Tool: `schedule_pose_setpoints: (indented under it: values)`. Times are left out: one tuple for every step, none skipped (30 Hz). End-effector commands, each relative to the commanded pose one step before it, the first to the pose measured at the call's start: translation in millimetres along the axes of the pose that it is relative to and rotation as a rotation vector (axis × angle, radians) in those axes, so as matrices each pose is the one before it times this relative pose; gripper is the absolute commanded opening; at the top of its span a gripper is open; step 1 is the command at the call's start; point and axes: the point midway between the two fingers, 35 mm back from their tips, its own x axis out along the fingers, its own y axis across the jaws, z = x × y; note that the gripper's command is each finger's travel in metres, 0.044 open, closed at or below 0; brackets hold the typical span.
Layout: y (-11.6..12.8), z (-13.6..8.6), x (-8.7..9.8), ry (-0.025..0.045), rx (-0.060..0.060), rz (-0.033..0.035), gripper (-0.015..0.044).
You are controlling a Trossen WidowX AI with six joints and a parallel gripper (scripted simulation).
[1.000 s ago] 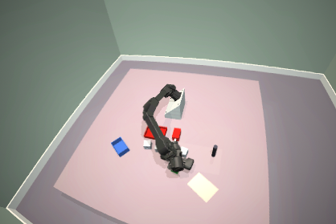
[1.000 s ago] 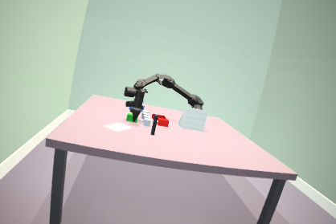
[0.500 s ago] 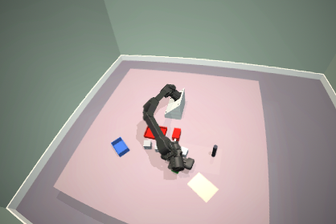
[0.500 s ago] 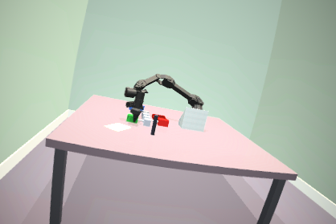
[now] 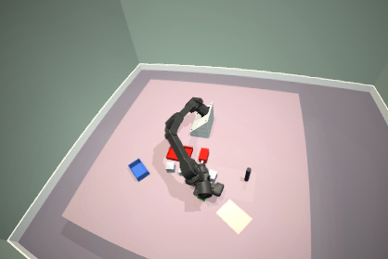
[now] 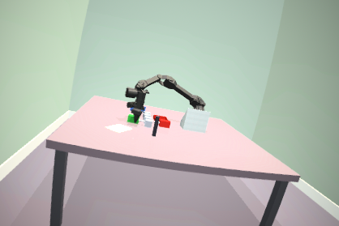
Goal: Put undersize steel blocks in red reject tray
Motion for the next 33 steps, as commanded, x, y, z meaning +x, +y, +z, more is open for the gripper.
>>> schedule_pose_setpoints:
  values:
    - [1.39,1.01,-1.58,-0.00724,-0.0025,-0.00073,0.0000]
    - [0.26,-0.31,0.39,0.00011,-0.0001,0.00000,0.0000]
    - [0.23,-0.30,0.36,0.00006,-0.0001,0.00000,0.0000]
    - [0.20,-0.26,0.31,-0.00003,0.0000,0.00000,0.0000]
    - [0.15,-0.21,0.24,-0.00014,0.0002,0.00000,0.0000]
    - [0.07,-0.19,0.16,-0.00021,0.0002,0.00000,0.0000]
    - [-0.01,-0.14,0.06,-0.00011,0.0001,0.00000,0.0000]
    - [-0.05,-0.18,0.05,0.00002,0.0000,0.00000,0.0000]
    - [-0.09,-0.21,0.03,0.00013,-0.0001,0.00000,0.0000]
    - [-0.12,-0.19,0.00,0.00015,-0.0002,0.00000,0.0000]
    - [-0.14,-0.14,-0.04,0.00006,-0.0001,0.00000,0.0000]
    - [-0.24,-0.11,-0.15,-0.00003,0.0000,0.00000,0.0000]
    - [-0.21,0.05,-0.21,-0.00009,0.0001,0.00000,0.0000]
    - [-0.14,0.13,-0.19,-0.00006,0.0001,0.00000,0.0000]
    - [-0.09,0.15,-0.15,-0.00004,0.0000,0.00000,0.0000]
    - [-0.10,0.24,-0.21,-0.00004,0.0000,0.00000,0.0000]
    - [-0.13,0.36,-0.29,-0.00007,0.0001,0.00000,0.0000]
    - [-0.13,0.43,-0.34,-0.00004,0.0000,0.00001,0.0000]
    - [-0.11,0.41,-0.31,0.00002,0.0000,0.00001,0.0000]
    - [-0.09,0.36,-0.27,0.00002,0.0000,0.00000,0.0000]
    - [-0.06,0.30,-0.20,0.00005,-0.0001,0.00000,0.0000]
    - [-0.04,0.22,-0.15,0.00004,0.0000,0.00000,0.0000]
    - [0.04,0.13,-0.03,0.00001,0.0000,0.00000,0.0000]
    - [0.04,0.12,-0.03,0.00001,0.0000,0.00000,0.0000]
    - [0.02,0.05,-0.01,0.00000,0.0000,0.00000,0.0000]
    - [0.00,0.00,0.00,0.00000,0.0000,0.00000,0.0000]
    - [0.00,0.00,0.00,0.00000,0.0000,0.00000,0.0000]
    - [0.12,-0.07,0.14,0.00002,0.0000,0.00000,0.0000]
    - [0.21,-0.17,0.27,0.00003,0.0000,0.00000,0.0000]
    - [0.24,-0.26,0.34,0.00006,-0.0001,0.00000,0.0000]
    - [0.23,-0.32,0.37,0.00010,-0.0001,0.00000,0.0000]
    - [0.14,-0.22,0.23,0.00005,-0.0001,0.00000,0.0000]
    - [0.14,-0.23,0.25,0.00001,0.0000,0.00000,0.0000]
